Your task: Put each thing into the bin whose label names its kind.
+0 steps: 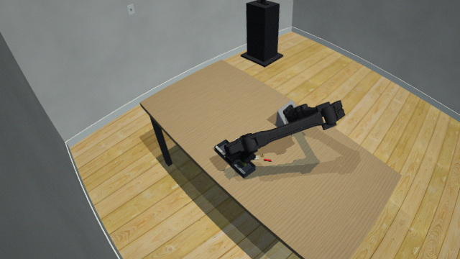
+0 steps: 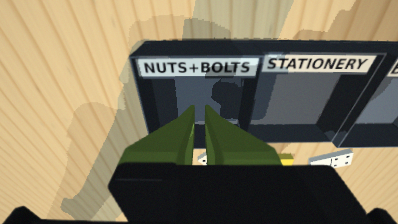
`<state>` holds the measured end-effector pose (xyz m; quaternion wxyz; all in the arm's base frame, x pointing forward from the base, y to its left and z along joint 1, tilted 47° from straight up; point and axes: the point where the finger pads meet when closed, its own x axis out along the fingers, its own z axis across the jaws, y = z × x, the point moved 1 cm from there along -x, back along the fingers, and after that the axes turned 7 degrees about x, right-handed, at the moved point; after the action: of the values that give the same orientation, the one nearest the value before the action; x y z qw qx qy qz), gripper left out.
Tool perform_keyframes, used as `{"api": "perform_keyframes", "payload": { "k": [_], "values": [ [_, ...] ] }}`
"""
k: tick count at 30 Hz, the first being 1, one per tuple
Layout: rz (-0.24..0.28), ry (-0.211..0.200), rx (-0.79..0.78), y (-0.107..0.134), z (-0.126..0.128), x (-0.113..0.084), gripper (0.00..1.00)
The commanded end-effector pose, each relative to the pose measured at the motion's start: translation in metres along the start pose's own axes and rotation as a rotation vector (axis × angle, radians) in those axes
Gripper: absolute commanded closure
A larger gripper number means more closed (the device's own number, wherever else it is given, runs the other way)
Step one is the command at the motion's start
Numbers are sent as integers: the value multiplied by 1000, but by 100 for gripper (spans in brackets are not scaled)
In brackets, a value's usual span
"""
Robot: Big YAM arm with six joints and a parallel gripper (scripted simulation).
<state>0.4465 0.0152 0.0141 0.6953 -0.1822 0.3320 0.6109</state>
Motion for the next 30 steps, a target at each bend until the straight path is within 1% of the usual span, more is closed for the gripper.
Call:
{"api": "perform_keyframes", "payload": {
  "k": [1, 4, 10, 21, 22, 27, 29, 30],
  "values": [
    [-55, 2, -32, -19, 5, -29, 92],
    [-43, 4, -44, -18, 11, -24, 92],
    [-52, 3, -37, -20, 9, -30, 92],
    [-52, 3, -37, -21, 9, -33, 92],
    [-61, 4, -37, -22, 9, -41, 92],
    [-62, 5, -38, -21, 9, -60, 92],
    [-62, 5, -38, -21, 9, -60, 92],
    [-42, 1, -26, -21, 4, -52, 92]
  ]
}}
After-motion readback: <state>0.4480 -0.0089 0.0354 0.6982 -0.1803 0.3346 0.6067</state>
